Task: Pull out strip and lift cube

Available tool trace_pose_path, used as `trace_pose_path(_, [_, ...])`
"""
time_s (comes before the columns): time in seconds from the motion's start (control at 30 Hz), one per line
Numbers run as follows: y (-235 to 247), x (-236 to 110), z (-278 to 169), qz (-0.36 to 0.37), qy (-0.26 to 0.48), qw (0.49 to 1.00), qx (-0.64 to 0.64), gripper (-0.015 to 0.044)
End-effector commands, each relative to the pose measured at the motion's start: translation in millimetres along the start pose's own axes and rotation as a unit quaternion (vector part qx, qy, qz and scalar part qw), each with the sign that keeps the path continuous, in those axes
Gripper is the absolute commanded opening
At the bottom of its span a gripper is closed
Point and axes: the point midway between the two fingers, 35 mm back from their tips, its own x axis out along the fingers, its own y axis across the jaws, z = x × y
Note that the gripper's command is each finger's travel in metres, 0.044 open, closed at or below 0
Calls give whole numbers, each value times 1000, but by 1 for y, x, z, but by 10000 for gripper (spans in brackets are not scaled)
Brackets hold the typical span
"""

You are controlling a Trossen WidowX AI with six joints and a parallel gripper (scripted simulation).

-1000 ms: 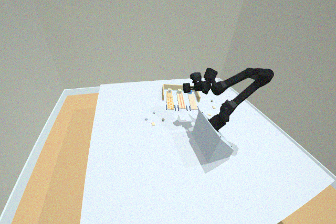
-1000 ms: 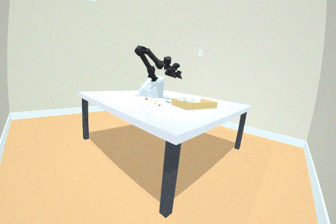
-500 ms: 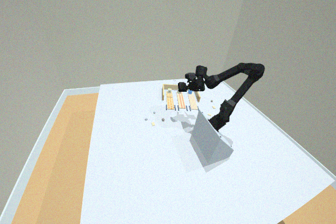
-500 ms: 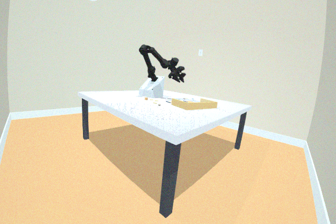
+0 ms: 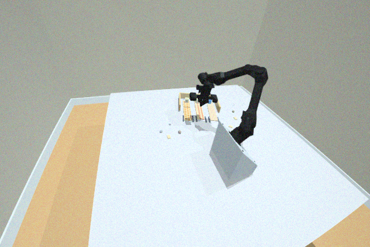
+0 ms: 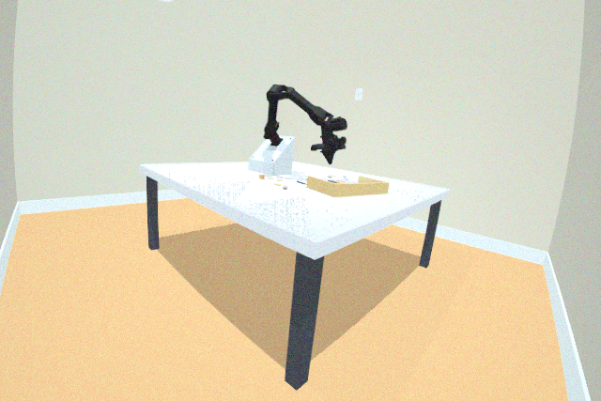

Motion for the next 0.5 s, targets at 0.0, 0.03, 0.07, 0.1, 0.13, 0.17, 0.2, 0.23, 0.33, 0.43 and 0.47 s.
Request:
trace_pose_path(0.0, [-6, 16, -1, -26, 81, 996, 23, 0])
trace_pose_path(0.03, [-8, 18, -2, -33, 95, 995, 27, 0])
trace_pose_path(0.07, [-9, 19, -2, -37, 103, 994, 30, 0])
trace_pose_path(0.1, [-9, 20, -2, -38, 106, 993, 31, 0])
trace_pose_path(0.13, [-9, 20, -2, -38, 106, 993, 31, 0])
trace_pose_path(0.17, [-9, 20, -2, -38, 106, 993, 31, 0])
trace_pose_path(0.2, [-9, 20, -2, -38, 106, 993, 31, 0])
trace_pose_path(0.23, [-9, 20, -2, -38, 106, 993, 31, 0])
trace_pose_path(0.33, [-9, 23, -2, -38, 106, 993, 31, 0])
trace_pose_path(0.43, [-9, 28, -3, -38, 106, 993, 31, 0])
trace_pose_path(0.47, [-10, 30, -3, -38, 106, 993, 31, 0])
